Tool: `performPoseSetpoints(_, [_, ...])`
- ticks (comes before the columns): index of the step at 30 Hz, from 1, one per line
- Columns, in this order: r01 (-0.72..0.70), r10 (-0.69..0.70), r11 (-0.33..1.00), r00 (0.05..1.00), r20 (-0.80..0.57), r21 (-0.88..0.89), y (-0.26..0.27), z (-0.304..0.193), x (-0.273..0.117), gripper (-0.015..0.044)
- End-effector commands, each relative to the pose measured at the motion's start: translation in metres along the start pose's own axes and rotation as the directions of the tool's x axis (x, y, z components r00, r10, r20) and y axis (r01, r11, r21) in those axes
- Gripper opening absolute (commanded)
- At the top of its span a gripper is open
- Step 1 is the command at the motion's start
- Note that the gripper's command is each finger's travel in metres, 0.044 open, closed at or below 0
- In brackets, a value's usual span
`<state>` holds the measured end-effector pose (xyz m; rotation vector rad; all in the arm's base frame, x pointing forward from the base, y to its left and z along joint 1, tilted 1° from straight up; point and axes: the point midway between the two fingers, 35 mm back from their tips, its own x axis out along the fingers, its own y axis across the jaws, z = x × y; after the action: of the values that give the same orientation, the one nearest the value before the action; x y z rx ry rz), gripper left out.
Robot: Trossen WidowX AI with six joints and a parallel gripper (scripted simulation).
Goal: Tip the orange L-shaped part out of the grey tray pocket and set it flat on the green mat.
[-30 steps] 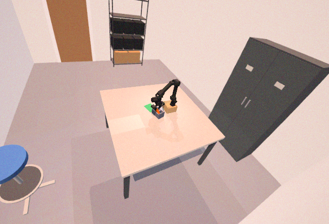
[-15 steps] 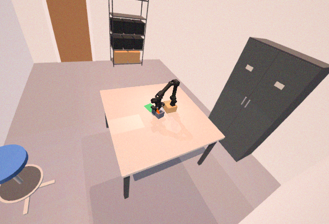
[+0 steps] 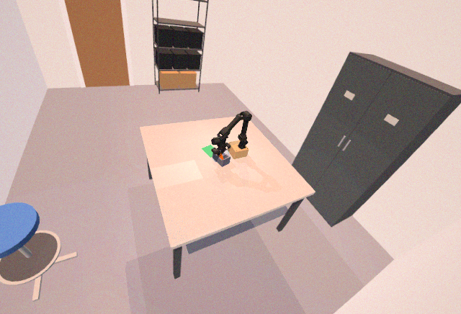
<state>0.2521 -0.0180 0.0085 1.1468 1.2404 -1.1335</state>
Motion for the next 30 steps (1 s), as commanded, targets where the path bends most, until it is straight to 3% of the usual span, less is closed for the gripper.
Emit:
performPoseSetpoints(1, [-0.003, 0.003, 1.000, 1.000, 0.001, 0.000, 0.001, 0.000, -0.001, 0.0075])
performPoseSetpoints(4, [-0.003, 0.003, 1.000, 1.000, 0.001, 0.000, 0.001, 0.000, -0.001, 0.0000])
performPoseSetpoints(30, [0.008, -0.008, 1.000, 1.000, 0.005, 0.005, -0.002, 0.000, -0.032, 0.0000])
